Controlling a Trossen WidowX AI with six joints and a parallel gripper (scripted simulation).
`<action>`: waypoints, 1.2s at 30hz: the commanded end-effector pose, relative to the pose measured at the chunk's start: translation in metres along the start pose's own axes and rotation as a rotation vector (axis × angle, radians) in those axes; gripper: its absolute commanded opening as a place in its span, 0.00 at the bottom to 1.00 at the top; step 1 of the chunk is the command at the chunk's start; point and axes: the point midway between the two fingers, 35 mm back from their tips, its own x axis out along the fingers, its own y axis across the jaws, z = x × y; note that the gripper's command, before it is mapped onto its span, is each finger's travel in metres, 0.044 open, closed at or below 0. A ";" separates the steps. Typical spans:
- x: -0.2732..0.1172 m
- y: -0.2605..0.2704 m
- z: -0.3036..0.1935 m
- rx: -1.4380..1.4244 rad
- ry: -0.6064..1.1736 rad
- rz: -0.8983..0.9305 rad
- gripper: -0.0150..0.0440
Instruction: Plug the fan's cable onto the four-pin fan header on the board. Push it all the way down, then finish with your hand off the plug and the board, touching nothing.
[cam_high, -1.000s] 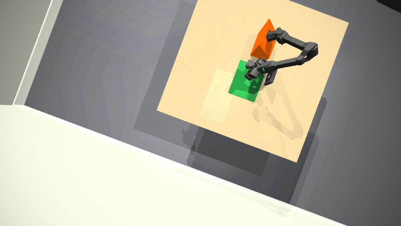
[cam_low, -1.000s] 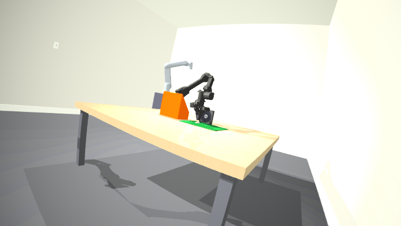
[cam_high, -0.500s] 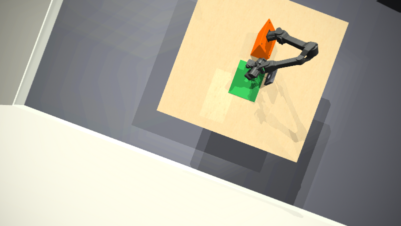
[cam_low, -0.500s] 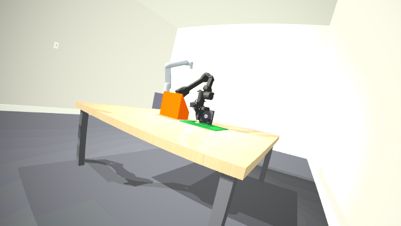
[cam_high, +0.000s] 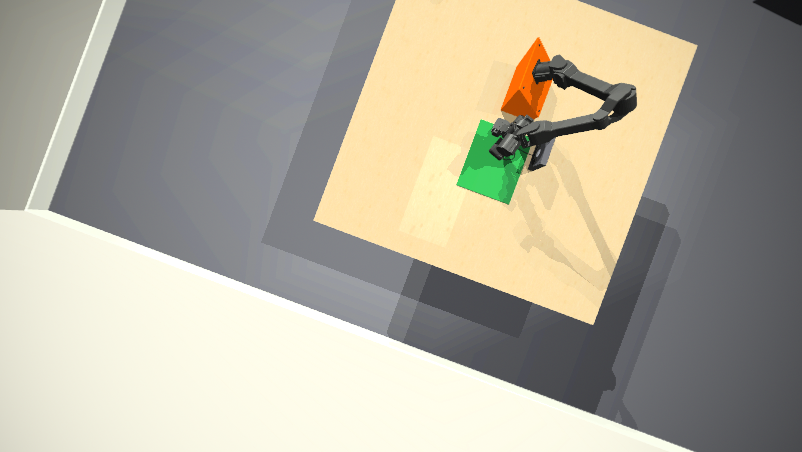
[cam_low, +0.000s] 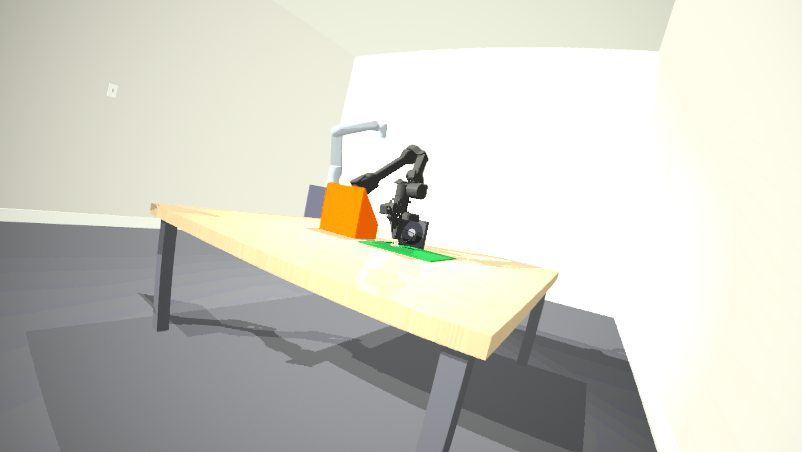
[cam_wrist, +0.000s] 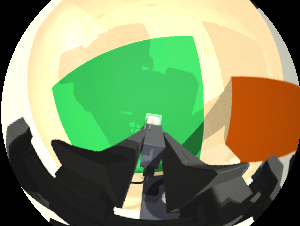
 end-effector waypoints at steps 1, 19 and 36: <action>-0.001 0.002 -0.001 -0.009 0.001 0.001 0.25; 0.001 0.004 -0.001 -0.003 0.001 0.001 0.25; 0.004 0.001 -0.001 0.007 0.001 0.001 0.25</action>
